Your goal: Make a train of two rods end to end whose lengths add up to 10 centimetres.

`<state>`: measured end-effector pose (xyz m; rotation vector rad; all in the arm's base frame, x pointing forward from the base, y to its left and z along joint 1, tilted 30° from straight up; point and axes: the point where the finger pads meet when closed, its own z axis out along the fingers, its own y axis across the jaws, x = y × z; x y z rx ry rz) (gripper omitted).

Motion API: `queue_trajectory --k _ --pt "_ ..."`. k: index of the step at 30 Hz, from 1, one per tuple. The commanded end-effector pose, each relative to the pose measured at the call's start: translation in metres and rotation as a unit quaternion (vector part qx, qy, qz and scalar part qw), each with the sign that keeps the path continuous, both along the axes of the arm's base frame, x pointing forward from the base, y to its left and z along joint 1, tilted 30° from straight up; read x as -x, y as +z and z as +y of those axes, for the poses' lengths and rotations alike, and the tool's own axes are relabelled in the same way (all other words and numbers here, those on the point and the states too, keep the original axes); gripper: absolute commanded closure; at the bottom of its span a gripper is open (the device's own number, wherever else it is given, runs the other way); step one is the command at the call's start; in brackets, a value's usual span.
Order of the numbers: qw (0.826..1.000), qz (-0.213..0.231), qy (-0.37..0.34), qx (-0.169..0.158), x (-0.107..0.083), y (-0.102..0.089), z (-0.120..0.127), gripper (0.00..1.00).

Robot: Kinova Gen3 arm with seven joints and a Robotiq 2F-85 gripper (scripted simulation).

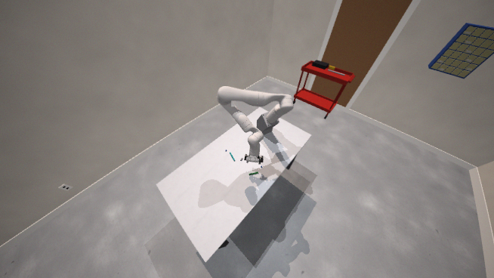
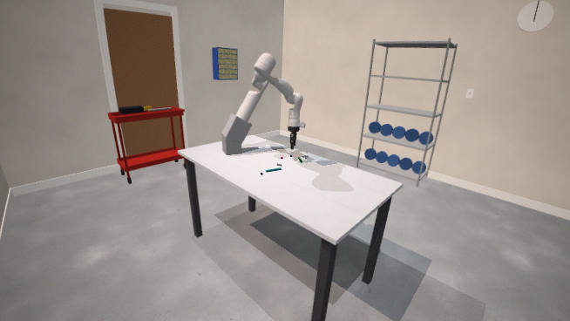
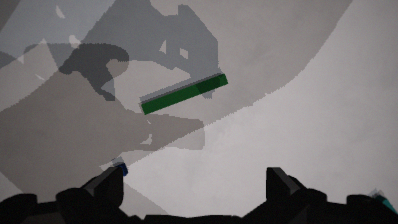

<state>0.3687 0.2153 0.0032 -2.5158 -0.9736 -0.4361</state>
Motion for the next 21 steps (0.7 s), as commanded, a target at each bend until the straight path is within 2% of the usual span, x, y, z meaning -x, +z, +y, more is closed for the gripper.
queue_trajectory --k 1,7,13,15,21 --pt "0.999 0.019 -0.033 -0.007 -0.003 0.001 0.005 0.0" --pt "0.987 0.078 -0.137 -0.024 -0.011 0.005 0.012 0.0" --pt "0.963 0.132 -0.232 -0.039 -0.018 0.008 0.018 0.0" --pt "0.963 0.132 -0.232 -0.039 -0.018 0.008 0.018 0.0" --pt "0.931 0.18 -0.313 -0.051 -0.023 0.011 0.024 0.0"
